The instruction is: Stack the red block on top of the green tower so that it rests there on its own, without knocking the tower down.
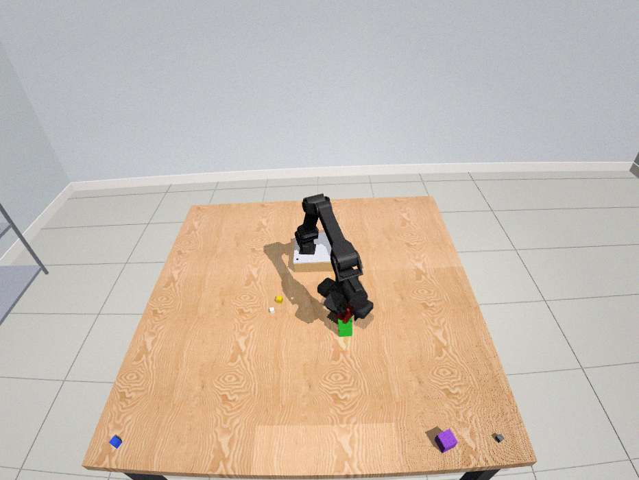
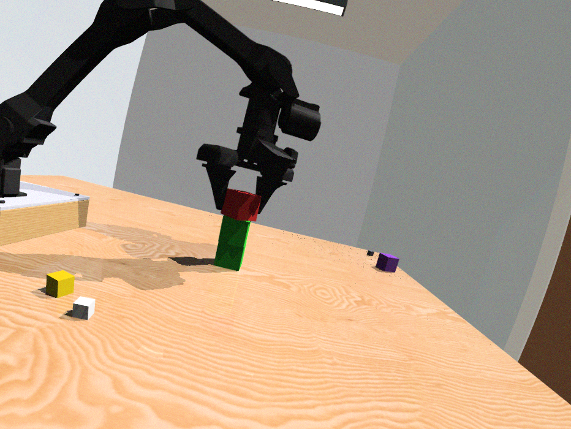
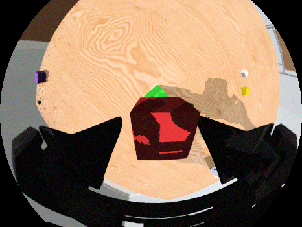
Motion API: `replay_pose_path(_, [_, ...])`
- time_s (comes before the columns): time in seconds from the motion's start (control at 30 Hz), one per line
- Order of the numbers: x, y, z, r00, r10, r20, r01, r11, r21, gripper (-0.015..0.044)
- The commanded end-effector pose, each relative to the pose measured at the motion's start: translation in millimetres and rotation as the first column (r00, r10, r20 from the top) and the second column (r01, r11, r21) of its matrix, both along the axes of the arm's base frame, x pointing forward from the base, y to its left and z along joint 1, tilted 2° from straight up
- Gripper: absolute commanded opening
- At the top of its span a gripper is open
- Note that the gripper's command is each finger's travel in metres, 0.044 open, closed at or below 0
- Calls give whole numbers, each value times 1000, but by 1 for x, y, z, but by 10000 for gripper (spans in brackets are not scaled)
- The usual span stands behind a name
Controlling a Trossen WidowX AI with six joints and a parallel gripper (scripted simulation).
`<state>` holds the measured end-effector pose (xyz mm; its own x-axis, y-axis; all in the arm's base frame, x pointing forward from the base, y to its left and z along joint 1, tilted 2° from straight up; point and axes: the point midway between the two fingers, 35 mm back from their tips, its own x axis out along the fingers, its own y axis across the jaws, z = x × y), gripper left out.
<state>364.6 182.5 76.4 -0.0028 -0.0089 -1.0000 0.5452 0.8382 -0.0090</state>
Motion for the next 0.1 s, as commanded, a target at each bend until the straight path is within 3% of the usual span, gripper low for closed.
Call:
replay_pose_path(0.0, [0,0,0,1000,0,0,0,1000,0,440])
replay_pose_path(0.07, [0,0,0,1000,0,0,0,1000,0,440])
